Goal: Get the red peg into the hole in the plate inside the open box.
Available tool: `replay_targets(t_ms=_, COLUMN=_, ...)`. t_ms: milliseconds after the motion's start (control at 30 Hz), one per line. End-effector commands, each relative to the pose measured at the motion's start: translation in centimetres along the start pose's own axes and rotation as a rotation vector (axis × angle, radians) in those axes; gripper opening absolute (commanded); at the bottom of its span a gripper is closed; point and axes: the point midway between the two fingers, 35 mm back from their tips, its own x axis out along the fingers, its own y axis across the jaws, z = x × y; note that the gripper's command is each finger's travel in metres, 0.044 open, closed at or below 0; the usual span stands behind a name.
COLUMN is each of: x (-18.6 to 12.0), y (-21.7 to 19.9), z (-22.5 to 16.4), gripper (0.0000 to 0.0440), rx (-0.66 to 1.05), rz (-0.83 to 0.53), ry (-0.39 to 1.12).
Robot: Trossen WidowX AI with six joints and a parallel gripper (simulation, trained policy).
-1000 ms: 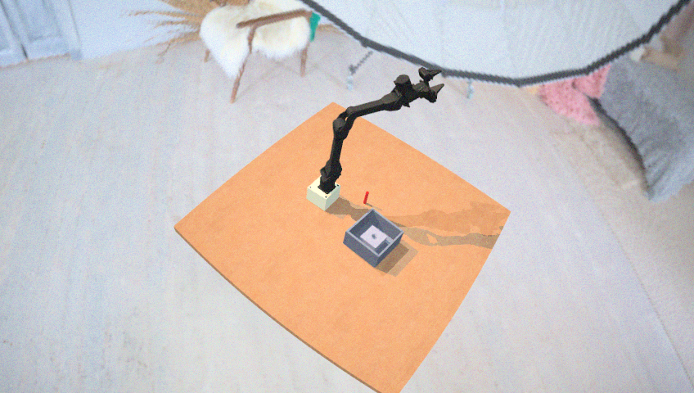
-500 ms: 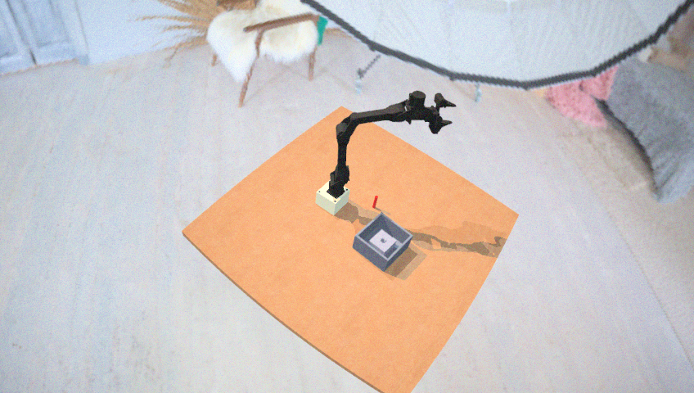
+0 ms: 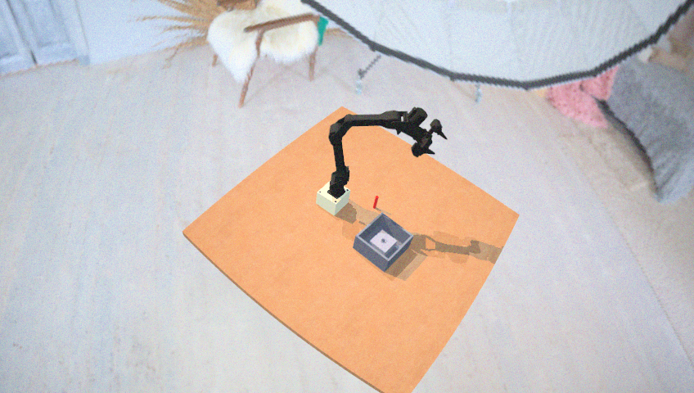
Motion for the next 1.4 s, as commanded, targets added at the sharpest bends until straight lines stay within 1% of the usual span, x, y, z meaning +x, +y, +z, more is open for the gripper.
replay_targets(t_ms=0, x=-0.2, y=-4.2, z=0.5, gripper=0.044, rx=-0.025, rz=-0.142, ry=-0.011)
replay_targets(t_ms=300, x=-1.2, y=-13.1, z=0.0, gripper=0.044, rx=-0.076, rz=-0.448, ry=0.032)
replay_targets(t_ms=733, x=-3.6, y=-24.3, z=-3.1, gripper=0.044, rx=-0.095, rz=-0.88, ry=0.15)
replay_targets(t_ms=1067, x=-5.4, y=-30.4, z=-5.0, gripper=0.044, rx=-0.078, rz=-1.157, ry=0.187)
replay_targets(t_ms=1233, x=-5.7, y=-32.8, z=-5.6, gripper=0.044, rx=-0.075, rz=-1.253, ry=0.192)
replay_targets(t_ms=1367, x=-5.5, y=-34.3, z=-6.0, gripper=0.044, rx=-0.074, rz=-1.306, ry=0.192)
